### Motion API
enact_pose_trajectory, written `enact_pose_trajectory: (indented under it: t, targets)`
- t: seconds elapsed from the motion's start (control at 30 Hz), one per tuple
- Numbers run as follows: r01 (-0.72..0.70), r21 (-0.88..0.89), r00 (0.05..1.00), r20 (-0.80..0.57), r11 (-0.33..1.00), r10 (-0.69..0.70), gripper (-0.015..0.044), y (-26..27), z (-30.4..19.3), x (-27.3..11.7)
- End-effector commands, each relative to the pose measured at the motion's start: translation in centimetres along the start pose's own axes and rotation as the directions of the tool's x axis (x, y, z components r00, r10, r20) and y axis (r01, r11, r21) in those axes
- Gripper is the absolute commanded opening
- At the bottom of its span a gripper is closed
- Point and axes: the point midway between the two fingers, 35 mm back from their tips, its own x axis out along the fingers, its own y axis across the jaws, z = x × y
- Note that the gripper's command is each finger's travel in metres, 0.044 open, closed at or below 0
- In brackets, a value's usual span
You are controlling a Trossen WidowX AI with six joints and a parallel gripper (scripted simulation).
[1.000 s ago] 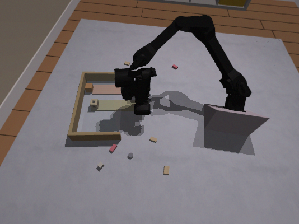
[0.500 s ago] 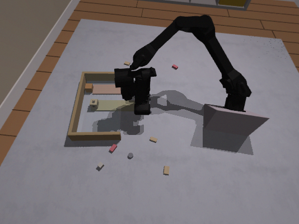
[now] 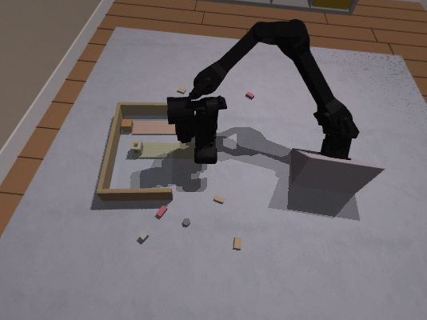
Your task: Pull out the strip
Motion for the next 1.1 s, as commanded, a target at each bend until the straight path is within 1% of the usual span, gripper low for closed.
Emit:
enact_pose_trajectory:
  t: [0.0, 1.07]
  targets:
    - [0.003, -0.006, 1.0, -0.011, 1.0, -0.003, 0.0, 0.1, -1.0, 0.3]
    - [0.003, -0.007, 1.0, -0.013, 1.0, -0.003, 0.0, 0.0, -5.9, 0.4]
